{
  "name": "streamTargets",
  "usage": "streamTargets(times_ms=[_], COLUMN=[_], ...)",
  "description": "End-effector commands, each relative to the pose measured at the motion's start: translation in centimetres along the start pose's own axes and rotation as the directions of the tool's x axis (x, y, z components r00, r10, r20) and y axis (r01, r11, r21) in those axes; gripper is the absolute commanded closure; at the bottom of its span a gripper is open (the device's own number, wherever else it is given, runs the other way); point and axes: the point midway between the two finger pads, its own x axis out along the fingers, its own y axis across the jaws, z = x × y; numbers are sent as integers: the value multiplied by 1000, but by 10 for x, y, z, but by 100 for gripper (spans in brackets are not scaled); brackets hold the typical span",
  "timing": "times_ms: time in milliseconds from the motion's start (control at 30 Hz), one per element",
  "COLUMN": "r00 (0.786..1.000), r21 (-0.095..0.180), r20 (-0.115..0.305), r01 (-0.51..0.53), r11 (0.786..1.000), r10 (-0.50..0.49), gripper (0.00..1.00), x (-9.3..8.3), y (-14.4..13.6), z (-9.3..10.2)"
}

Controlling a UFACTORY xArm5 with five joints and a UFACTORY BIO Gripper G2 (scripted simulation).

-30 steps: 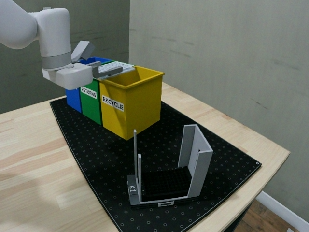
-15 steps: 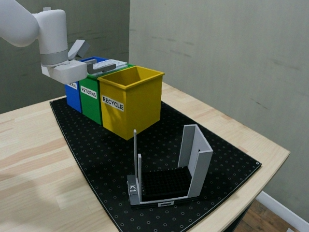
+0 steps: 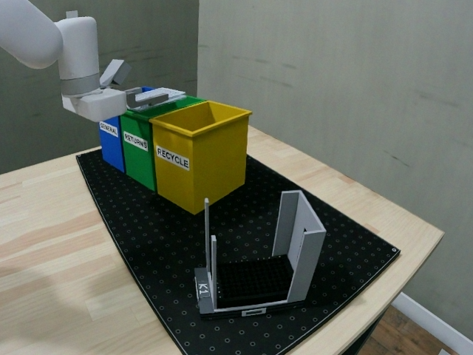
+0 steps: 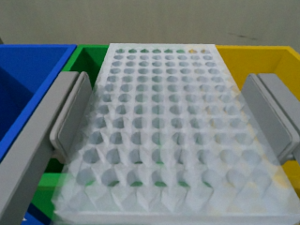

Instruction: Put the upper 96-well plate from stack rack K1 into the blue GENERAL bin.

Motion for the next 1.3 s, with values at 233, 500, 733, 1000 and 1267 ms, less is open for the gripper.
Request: streamTargets(times_ms=[233,500,733,1000,1267], r00=[1000,1000,1000,1000,1000], r21=[-2,-2,-2,-2,-2], r20=[2,2,2,2,2], r01=[1,1,1,1,1], r11=[1000,1000,1000,1000,1000], r10=[-1,-1,-1,-1,-1], gripper=[100,100,100,100,100], x=[11,18,24,32,38], y=[31,54,73,98,117], z=[0,-1,-1,-2,-3])
